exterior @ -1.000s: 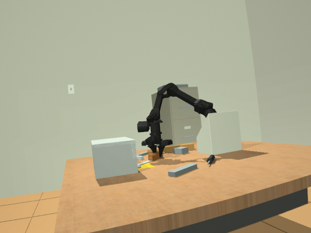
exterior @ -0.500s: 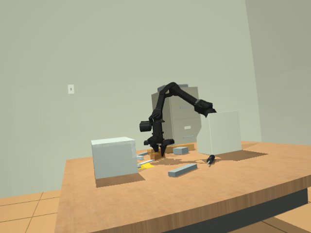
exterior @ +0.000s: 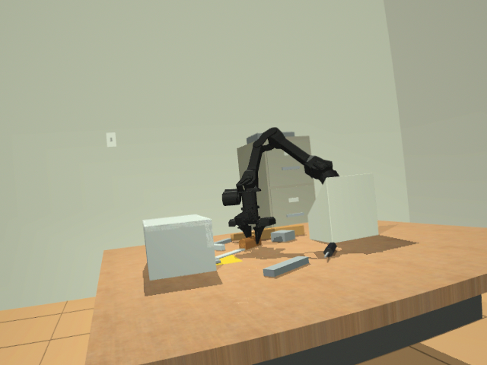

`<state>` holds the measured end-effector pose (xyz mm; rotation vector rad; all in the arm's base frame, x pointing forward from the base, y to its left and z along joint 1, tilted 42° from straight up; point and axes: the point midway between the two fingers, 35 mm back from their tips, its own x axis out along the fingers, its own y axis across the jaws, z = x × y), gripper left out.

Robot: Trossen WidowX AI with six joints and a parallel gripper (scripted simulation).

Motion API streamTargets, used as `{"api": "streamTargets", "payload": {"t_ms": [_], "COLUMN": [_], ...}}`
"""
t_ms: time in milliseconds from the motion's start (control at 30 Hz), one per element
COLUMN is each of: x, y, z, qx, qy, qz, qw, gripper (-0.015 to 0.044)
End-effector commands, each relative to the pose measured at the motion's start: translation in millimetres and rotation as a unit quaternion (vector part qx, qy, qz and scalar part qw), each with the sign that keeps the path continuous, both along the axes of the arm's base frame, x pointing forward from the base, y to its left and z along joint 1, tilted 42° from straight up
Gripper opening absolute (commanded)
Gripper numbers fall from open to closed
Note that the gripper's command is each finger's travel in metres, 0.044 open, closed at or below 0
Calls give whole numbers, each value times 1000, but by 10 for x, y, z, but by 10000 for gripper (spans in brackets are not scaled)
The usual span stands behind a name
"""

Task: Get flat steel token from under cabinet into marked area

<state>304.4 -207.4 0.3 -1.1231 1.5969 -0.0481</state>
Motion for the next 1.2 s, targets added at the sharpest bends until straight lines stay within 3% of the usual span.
{"api": "streamTargets", "payload": {"t_ms": [0,1167], "x": [-70,-340], "y": [-50,-225], "z": [22,194], "qx": [1,1], "qy": [2,1], "qz": [0,-1], "qw": [1000,1000], "gripper": [0,0]}}
